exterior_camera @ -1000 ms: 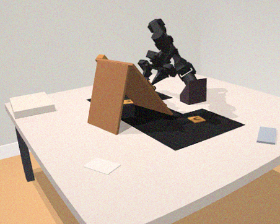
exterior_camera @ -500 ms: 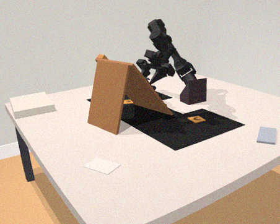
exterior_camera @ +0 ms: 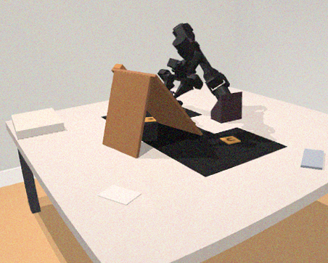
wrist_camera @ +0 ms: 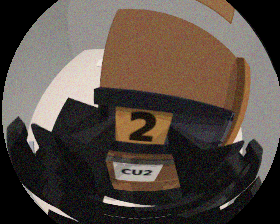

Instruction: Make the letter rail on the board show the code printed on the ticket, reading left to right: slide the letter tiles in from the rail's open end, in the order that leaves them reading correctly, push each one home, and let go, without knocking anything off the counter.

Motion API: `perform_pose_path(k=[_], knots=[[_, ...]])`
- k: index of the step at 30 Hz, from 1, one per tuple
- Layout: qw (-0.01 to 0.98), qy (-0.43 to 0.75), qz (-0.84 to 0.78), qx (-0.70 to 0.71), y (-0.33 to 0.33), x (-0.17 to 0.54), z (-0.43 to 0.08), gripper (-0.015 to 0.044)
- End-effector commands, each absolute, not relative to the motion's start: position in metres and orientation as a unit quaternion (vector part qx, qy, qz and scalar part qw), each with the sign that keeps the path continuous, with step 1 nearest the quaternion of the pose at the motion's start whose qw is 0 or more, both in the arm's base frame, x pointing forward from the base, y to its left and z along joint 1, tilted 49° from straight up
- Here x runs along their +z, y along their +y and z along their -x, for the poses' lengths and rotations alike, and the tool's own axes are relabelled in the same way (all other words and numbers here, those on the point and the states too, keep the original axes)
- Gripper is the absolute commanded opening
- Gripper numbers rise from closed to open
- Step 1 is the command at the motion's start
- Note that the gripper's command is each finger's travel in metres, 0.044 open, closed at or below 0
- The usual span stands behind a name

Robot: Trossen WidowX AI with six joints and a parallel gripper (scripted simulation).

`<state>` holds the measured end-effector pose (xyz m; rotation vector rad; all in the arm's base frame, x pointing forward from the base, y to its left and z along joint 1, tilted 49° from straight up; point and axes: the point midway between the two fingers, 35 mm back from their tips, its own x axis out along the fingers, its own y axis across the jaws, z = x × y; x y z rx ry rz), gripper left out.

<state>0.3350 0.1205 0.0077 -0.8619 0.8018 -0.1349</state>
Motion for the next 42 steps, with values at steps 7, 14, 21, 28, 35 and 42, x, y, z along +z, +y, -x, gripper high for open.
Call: perform_pose_path(k=[7,14,21,28,35,42], knots=[[0.831,0.377,0.405,-0.061,0.116,0.014,-0.337,0.0000],[0.831,0.377,0.405,-0.062,0.113,0.018,-0.338,0.0000],[0.831,0.377,0.405,-0.062,0.110,0.021,-0.339,0.0000],[0.831,0.377,0.405,-0.062,0.107,0.025,-0.340,0.0000],[0.830,0.377,0.406,-0.062,0.104,0.028,-0.341,0.0000],[0.830,0.377,0.406,-0.062,0.100,0.032,-0.341,0.0000]])
